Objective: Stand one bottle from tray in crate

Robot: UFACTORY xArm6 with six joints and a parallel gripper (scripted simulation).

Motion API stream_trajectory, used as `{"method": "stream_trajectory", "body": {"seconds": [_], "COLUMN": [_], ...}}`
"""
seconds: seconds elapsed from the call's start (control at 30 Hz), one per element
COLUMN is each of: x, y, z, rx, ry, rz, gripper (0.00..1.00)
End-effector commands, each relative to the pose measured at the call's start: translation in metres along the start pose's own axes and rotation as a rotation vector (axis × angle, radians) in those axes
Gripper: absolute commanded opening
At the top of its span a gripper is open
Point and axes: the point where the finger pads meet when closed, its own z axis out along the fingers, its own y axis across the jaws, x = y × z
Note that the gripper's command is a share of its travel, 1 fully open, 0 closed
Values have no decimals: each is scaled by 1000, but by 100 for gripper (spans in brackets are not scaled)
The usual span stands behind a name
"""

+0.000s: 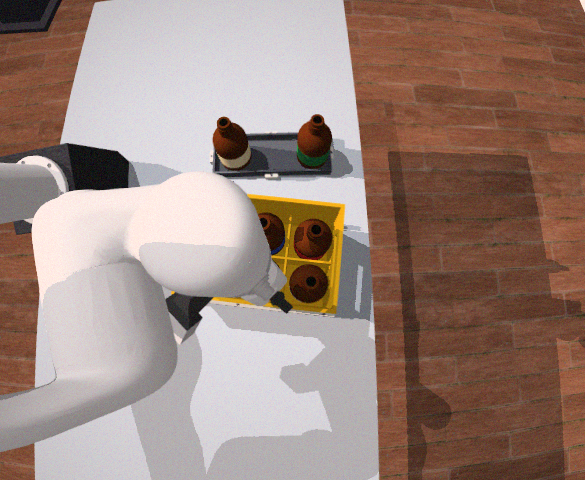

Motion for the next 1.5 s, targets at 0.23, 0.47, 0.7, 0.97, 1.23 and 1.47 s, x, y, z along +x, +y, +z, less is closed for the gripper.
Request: {"method": "stream_trajectory", "body": {"seconds": [0.23,0.47,0.7,0.97,1.23,1.47], "x": [0,0,0,0,0,0], "y": [-1,-1,-1,-1,-1,-1], "z": [-10,-11,-11,-11,-11,-11], "rx": [3,2,2,2,2,2], "ry": [-2,-2,-2,-2,-2,-2], "rz": [1,1,1,1,1,1], "gripper": [65,65,0,0,0,0]}}
